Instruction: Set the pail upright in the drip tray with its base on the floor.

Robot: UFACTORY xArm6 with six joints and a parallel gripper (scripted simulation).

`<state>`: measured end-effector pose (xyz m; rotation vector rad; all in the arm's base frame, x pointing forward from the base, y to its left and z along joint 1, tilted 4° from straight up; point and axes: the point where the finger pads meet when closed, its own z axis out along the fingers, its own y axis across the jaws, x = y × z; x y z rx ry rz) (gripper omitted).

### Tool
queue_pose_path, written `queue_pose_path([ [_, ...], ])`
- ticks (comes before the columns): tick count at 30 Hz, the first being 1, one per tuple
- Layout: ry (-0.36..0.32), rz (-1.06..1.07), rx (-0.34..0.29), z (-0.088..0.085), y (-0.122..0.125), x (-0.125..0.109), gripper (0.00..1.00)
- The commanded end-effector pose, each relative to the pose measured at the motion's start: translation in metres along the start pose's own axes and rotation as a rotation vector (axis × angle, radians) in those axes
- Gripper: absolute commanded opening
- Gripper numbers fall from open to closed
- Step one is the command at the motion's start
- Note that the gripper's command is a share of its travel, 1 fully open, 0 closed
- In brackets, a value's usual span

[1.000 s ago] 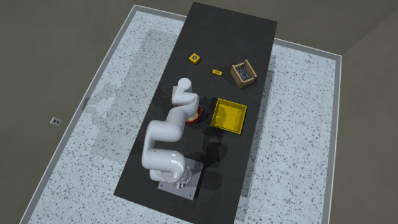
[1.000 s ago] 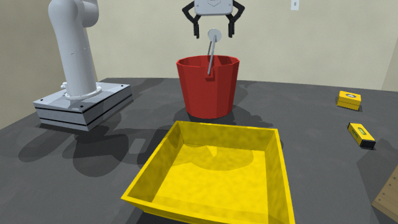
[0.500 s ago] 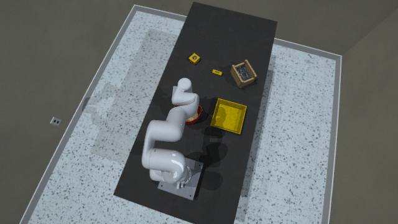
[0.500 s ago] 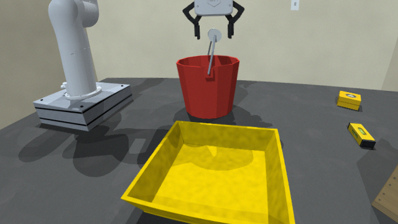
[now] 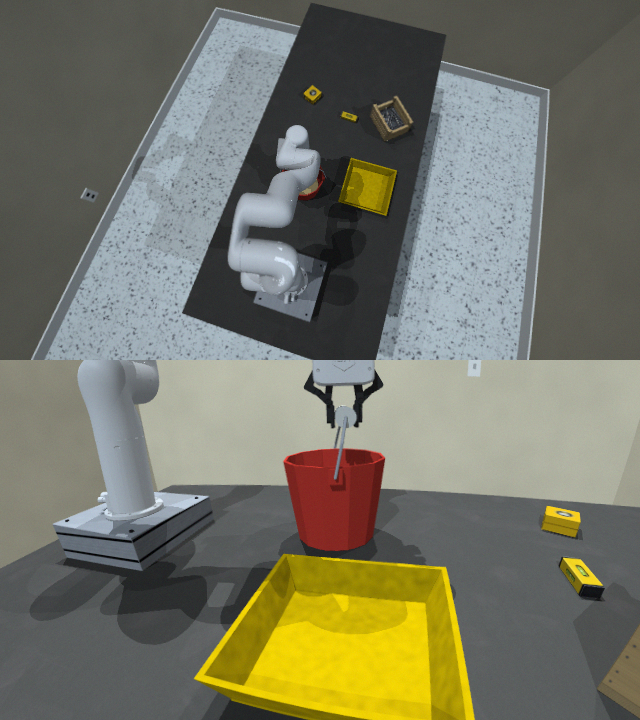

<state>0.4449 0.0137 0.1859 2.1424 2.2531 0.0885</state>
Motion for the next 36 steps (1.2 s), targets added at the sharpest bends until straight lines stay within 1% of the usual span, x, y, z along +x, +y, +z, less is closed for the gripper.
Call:
queue_pose_path([
  [1,0.0,0.0,-0.005,-0.002,0.0015,0.0,0.0],
  [26,0.0,0.0,-0.005,-0.0022,0.0015,0.0,0.0],
  [36,0.0,0.0,-0.005,-0.0058,0.0015,0.0,0.0],
])
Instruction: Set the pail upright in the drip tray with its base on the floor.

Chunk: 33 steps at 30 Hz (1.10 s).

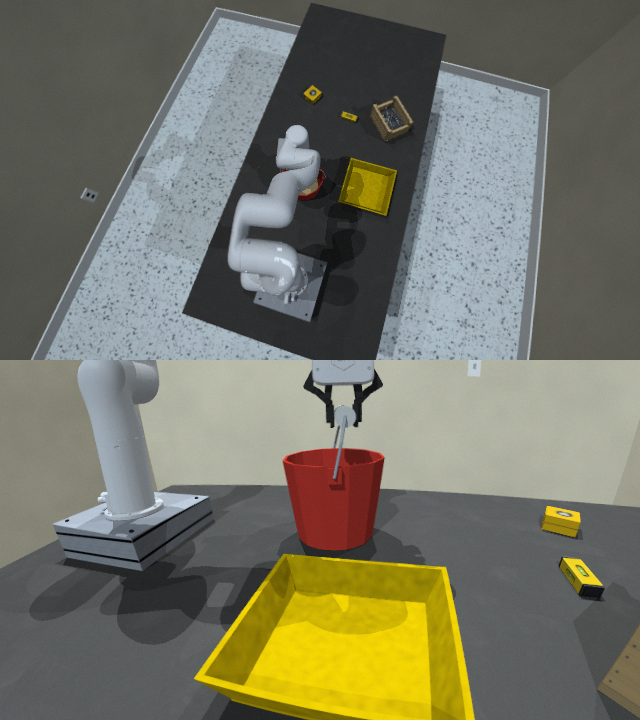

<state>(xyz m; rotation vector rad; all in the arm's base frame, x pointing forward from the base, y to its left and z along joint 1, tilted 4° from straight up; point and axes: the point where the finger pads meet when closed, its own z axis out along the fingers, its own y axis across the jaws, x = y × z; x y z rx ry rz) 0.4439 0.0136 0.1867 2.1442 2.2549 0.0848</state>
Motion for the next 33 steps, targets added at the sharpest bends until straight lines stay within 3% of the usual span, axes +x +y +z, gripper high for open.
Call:
queue_pose_path([
  [1,0.0,0.0,-0.009,-0.006,0.002,0.0,0.0],
  [21,0.0,0.0,-0.009,-0.025,0.002,0.0,0.0],
  [33,0.0,0.0,-0.009,-0.046,0.002,0.0,0.0],
])
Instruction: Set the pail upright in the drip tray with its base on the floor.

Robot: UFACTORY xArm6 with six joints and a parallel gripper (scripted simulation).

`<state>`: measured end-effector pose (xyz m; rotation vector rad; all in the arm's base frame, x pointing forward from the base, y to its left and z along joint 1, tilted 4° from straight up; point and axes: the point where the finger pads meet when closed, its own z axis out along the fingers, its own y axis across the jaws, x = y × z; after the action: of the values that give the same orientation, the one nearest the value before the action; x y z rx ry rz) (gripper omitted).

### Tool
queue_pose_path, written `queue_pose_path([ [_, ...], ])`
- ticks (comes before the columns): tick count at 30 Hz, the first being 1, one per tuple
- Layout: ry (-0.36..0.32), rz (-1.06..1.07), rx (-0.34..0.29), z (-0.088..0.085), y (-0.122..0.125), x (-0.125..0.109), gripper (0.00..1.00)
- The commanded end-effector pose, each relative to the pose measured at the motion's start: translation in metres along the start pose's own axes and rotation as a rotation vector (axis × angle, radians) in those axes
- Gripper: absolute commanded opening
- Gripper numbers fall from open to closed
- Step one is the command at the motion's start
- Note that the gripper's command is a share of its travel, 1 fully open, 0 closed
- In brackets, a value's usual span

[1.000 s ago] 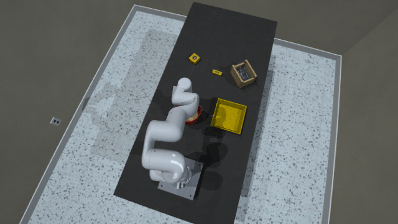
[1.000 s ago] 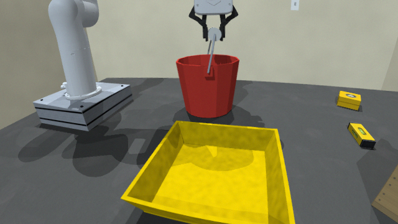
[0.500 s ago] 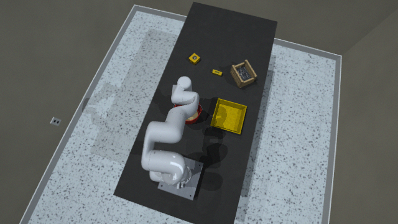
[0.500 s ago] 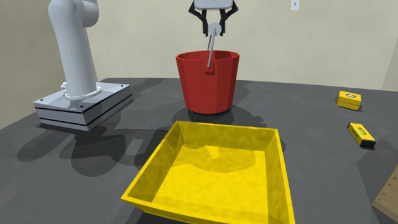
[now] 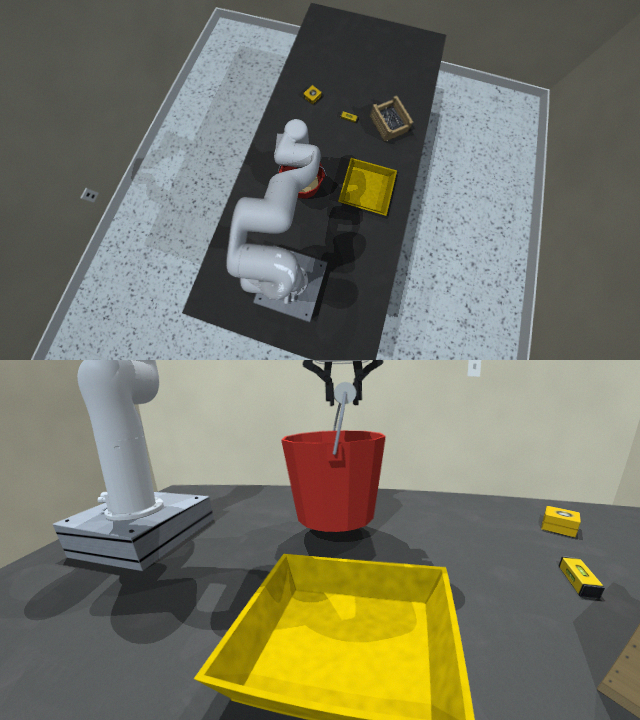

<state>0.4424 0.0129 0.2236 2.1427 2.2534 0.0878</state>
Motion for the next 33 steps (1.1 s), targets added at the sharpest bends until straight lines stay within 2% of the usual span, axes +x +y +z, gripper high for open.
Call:
queue_pose_path([
  [1,0.0,0.0,-0.006,-0.011,0.002,0.0,0.0],
  [20,0.0,0.0,-0.006,-0.039,0.001,0.0,0.0],
  [33,0.0,0.0,-0.006,-0.05,0.001,0.0,0.0],
])
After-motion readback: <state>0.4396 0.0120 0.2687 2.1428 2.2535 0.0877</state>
